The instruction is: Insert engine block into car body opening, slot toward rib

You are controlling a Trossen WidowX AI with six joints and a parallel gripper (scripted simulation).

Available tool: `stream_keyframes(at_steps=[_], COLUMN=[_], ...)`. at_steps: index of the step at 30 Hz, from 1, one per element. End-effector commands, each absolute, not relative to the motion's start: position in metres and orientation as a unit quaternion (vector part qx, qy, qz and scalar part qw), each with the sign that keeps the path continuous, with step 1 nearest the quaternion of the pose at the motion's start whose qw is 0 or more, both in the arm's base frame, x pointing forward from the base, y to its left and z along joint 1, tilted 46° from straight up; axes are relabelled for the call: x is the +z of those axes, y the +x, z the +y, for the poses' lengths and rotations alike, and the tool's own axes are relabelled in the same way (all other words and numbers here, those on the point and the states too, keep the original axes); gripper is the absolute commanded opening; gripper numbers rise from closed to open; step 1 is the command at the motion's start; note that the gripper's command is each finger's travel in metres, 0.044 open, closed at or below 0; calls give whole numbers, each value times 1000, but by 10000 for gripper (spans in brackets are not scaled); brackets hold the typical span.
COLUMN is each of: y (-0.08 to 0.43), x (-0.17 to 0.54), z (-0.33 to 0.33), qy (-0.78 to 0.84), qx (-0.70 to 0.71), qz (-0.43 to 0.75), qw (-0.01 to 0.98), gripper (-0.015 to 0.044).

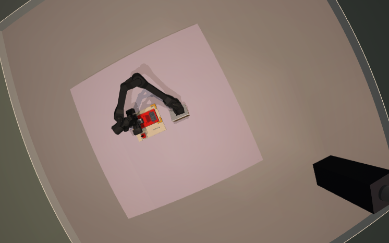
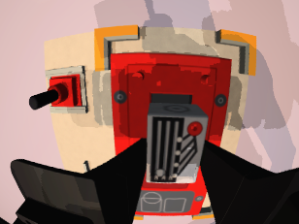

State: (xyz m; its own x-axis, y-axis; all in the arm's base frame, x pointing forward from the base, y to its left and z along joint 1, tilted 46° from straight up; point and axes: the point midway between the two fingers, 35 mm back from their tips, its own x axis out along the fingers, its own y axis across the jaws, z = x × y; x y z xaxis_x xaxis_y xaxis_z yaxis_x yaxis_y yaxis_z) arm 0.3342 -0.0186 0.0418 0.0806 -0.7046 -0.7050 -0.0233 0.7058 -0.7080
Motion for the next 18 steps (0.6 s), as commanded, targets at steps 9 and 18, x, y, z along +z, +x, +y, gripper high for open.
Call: stream_keyframes(at_steps=[9,18], y=[334,334], x=[42,42], z=[-20,-20], qy=[-280,-294], qx=[-262,-250], qz=[625,630], qw=[680,674], gripper=[159,159])
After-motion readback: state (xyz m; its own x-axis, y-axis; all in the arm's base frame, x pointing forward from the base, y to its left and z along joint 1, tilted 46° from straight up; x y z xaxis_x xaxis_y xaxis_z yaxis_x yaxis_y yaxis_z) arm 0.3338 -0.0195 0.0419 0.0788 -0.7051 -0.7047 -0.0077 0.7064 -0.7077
